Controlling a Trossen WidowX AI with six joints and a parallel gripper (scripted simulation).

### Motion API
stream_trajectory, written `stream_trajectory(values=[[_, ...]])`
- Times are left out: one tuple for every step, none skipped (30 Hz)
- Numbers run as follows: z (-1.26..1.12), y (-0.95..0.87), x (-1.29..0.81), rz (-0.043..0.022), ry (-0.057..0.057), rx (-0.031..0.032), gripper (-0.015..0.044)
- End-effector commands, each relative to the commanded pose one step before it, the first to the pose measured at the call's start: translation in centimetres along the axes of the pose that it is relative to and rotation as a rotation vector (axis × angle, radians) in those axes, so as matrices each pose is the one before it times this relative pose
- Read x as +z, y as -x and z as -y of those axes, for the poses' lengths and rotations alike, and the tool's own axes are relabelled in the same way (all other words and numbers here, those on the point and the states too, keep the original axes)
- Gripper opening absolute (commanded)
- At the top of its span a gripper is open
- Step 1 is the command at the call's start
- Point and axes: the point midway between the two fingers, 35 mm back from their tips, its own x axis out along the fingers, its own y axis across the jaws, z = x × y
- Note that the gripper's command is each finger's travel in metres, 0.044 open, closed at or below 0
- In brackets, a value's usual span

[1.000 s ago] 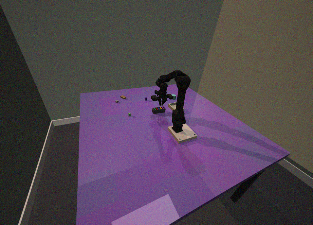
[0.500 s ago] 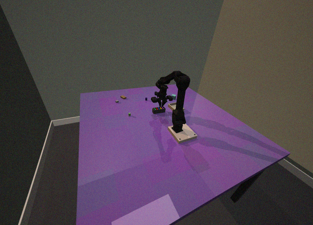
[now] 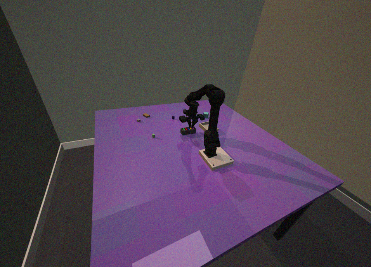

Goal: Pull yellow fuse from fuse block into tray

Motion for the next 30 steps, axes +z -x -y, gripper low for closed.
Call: stream_trajectory(values=[[0.098, -0.283, -0.006, -0.00186, 0.0042, -0.00587, 0.0071], [0.000, -0.082, 0.000, 0.00000, 0.0000, 0.00000, 0.0071], [0.000, -0.089, 0.000, 0.00000, 0.0000, 0.00000, 0.0071], [0.000, -0.093, 0.000, 0.00000, 0.0000, 0.00000, 0.0071], [0.000, -0.094, -0.001, 0.00000, 0.0000, 0.00000, 0.0071], [0.000, -0.094, -0.001, 0.00000, 0.0000, 0.00000, 0.0071], [0.000, -0.094, -0.001, 0.00000, 0.0000, 0.00000, 0.0071], [0.000, -0.094, -0.002, 0.00000, 0.0000, 0.00000, 0.0071], [0.000, -0.074, -0.001, 0.00000, 0.0000, 0.00000, 0.0071], [0.000, -0.045, -0.001, 0.00000, 0.0000, 0.00000, 0.0071], [0.000, -0.015, 0.000, 0.00000, 0.0000, 0.00000, 0.0071], [0.000, 0.000, 0.000, 0.00000, 0.0000, 0.00000, 0.0071], [0.000, 0.000, 0.000, 0.00000, 0.0000, 0.00000, 0.0071], [0.000, 0.000, 0.000, 0.00000, 0.0000, 0.00000, 0.0071], [0.000, 0.000, 0.000, 0.00000, 0.0000, 0.00000, 0.0071], [0.000, 0.000, 0.000, 0.00000, 0.0000, 0.00000, 0.0071], [0.000, 0.000, 0.000, 0.00000, 0.0000, 0.00000, 0.0071], [0.000, 0.000, 0.000, 0.00000, 0.0000, 0.00000, 0.0071], [0.000, 0.000, 0.000, 0.00000, 0.0000, 0.00000, 0.0071], [0.000, 0.000, 0.000, 0.00000, 0.0000, 0.00000, 0.0071], [0.000, 0.000, 0.000, 0.00000, 0.0000, 0.00000, 0.0071], [0.000, 0.000, 0.000, 0.00000, 0.0000, 0.00000, 0.0071], [0.000, 0.000, 0.000, 0.00000, 0.0000, 0.00000, 0.0071], [-0.095, 0.092, -0.002, 0.00115, -0.0042, 0.00582, 0.0064], [0.000, 0.000, 0.000, 0.00000, 0.0000, 0.00000, 0.0057], [0.000, 0.000, 0.000, 0.00000, 0.0000, 0.00000, 0.0051], [0.000, 0.000, 0.000, 0.00000, 0.0000, 0.00000, 0.0044], [0.000, 0.000, 0.000, 0.00000, 0.0000, 0.00000, 0.0037], [0.000, 0.000, 0.000, 0.00000, 0.0000, 0.00000, 0.0031], [0.000, 0.000, 0.000, 0.00000, 0.0000, 0.00000, 0.0024]])
